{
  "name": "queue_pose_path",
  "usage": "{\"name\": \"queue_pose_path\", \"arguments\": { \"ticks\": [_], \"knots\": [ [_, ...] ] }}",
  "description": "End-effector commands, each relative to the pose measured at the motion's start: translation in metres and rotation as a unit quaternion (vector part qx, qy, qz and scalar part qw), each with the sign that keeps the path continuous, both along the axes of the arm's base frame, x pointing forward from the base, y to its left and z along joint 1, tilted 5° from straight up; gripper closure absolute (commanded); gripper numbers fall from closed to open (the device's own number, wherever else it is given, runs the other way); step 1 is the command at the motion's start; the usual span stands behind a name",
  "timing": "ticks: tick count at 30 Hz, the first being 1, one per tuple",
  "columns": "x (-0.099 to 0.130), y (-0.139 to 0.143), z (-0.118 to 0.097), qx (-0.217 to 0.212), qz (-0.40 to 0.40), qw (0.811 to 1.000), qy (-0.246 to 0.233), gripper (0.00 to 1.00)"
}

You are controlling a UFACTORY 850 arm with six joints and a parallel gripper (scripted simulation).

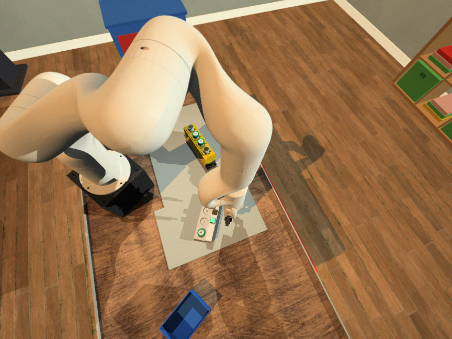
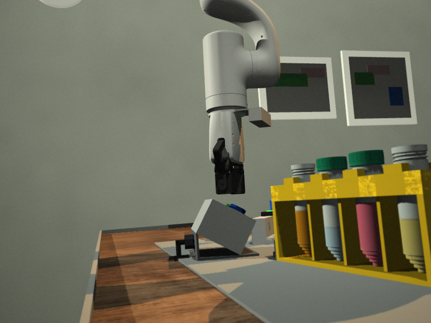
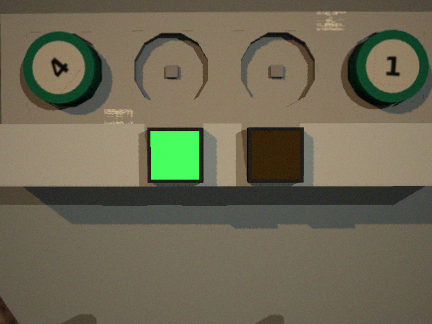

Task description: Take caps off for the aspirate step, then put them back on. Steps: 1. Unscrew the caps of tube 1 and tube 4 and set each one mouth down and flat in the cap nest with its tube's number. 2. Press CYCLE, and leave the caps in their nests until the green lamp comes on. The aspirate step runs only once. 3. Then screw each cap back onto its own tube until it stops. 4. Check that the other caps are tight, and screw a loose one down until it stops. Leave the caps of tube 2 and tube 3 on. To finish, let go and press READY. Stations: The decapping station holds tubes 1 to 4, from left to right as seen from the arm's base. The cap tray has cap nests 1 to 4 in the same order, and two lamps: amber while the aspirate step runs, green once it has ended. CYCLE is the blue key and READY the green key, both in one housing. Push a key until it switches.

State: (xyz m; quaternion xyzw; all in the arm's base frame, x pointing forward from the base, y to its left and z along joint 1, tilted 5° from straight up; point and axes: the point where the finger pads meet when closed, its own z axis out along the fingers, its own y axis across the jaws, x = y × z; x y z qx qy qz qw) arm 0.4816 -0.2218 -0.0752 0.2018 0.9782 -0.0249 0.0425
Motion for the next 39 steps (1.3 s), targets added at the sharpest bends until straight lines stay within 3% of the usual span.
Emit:
{"name": "queue_pose_path", "arguments": {
  "ticks": [1, 28, 29, 39],
  "knots": [
    [0.001, 0.000, 0.001, 0.000, 0.000, 1.000, 0.008, 0.00],
    [0.001, 0.000, 0.001, 0.000, 0.000, 1.000, 0.008, 0.00],
    [-0.004, 0.005, 0.004, 0.000, 0.000, 1.000, 0.008, 0.54],
    [-0.040, 0.043, 0.030, 0.000, 0.000, 1.000, 0.008, 0.54]
  ]
}}
